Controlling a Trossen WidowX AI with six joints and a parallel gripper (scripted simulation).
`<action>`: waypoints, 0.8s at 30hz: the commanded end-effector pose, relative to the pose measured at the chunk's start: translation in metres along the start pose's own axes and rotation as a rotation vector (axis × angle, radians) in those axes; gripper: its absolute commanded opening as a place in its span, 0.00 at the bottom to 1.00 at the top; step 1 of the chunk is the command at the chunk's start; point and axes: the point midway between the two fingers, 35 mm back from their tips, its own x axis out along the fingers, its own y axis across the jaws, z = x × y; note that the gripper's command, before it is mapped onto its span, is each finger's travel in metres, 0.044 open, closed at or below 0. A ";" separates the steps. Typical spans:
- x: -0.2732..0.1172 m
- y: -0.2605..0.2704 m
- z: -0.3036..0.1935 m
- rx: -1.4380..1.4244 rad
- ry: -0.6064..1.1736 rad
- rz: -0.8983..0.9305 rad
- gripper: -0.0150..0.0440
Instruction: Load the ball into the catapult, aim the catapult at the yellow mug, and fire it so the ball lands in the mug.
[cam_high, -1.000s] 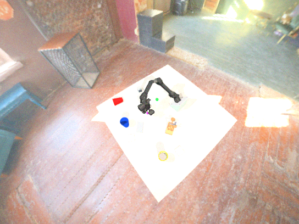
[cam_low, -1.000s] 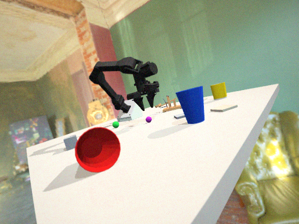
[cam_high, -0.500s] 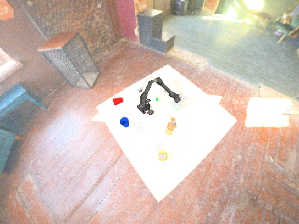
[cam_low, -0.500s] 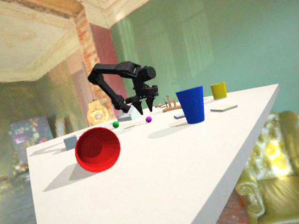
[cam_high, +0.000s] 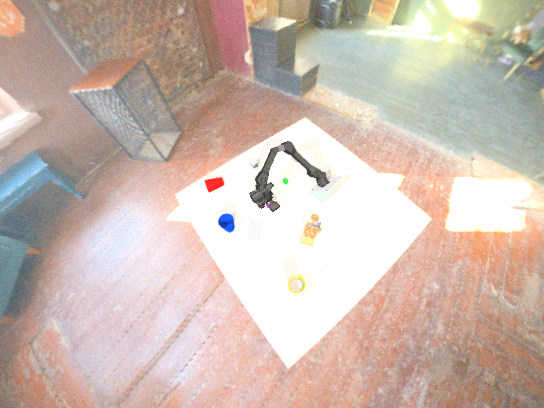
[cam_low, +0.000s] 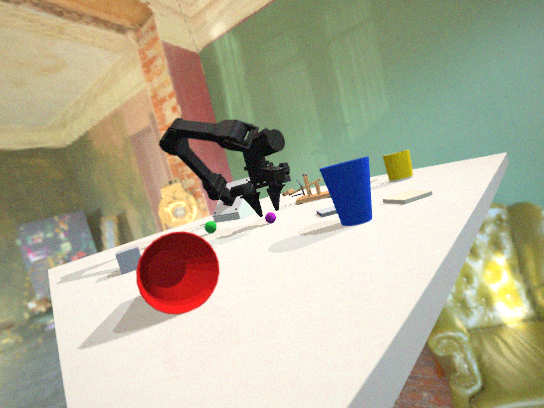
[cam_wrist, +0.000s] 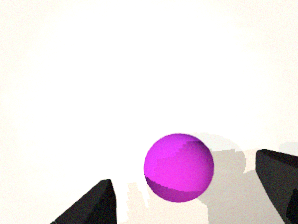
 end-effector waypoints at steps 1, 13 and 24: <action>0.009 0.002 -0.002 -0.009 0.008 -0.001 0.76; 0.020 0.002 -0.003 -0.009 0.008 -0.002 0.58; 0.020 0.002 -0.003 -0.009 0.008 -0.002 0.39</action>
